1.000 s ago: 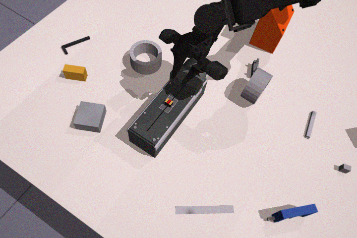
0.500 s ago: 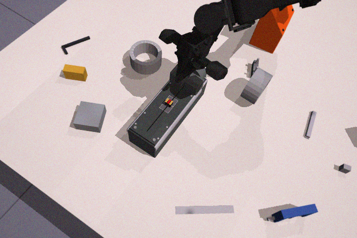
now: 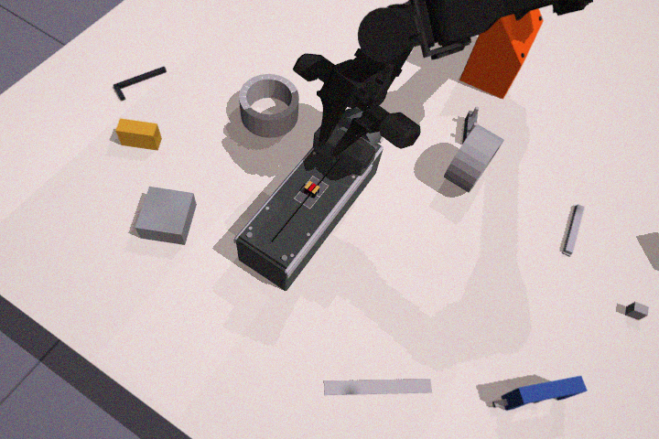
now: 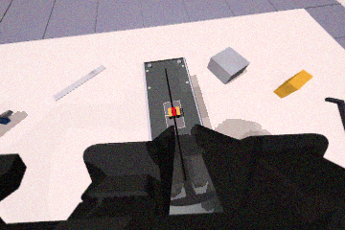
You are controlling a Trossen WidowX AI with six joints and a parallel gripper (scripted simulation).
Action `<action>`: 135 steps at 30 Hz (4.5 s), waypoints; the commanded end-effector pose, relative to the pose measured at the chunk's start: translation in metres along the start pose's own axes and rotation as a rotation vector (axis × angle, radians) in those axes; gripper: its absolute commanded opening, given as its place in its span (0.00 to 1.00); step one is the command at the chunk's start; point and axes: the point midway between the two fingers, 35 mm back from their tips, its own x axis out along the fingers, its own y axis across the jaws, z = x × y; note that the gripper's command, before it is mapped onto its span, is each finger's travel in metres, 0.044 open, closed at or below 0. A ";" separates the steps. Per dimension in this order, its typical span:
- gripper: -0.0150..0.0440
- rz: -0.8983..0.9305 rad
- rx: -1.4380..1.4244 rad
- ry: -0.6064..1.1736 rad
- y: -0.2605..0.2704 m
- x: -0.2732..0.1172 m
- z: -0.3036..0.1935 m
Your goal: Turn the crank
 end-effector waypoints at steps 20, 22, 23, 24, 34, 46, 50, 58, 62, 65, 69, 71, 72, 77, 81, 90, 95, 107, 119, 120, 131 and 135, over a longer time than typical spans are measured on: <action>0.60 -0.001 0.000 0.000 0.000 0.000 0.000; 0.51 -0.001 0.000 0.000 0.000 0.000 0.000; 0.47 -0.001 0.000 0.000 0.000 0.000 0.000; 0.42 -0.001 0.000 0.000 0.000 0.000 0.000; 0.25 -0.001 0.000 0.000 0.000 0.000 0.000; 0.25 0.000 0.000 0.000 0.000 0.000 0.000; 0.30 0.000 0.000 0.000 0.000 0.000 0.000; 0.65 0.000 0.000 0.000 0.000 0.000 0.000; 0.83 0.000 0.000 0.000 0.000 0.000 0.000; 0.97 0.000 0.000 0.000 0.000 0.000 0.000; 0.91 0.000 0.000 0.000 0.000 0.000 0.000; 0.82 0.000 0.000 0.000 0.000 0.000 0.000; 0.78 0.000 0.000 0.000 0.000 0.000 0.000; 0.56 0.000 0.000 0.000 0.000 0.000 0.000; 0.38 0.000 0.000 0.000 0.000 0.000 0.000; 0.25 0.000 0.000 0.000 0.000 0.000 0.000; 0.25 0.000 0.000 0.000 0.000 0.000 0.000; 0.34 0.000 0.000 0.000 0.000 0.000 0.000; 0.88 0.000 0.000 0.000 0.000 0.000 0.000; 0.92 0.000 0.000 0.000 0.000 0.000 0.000; 0.64 0.000 0.000 0.000 0.000 0.000 0.000; 0.47 0.000 0.000 0.000 0.000 0.000 0.000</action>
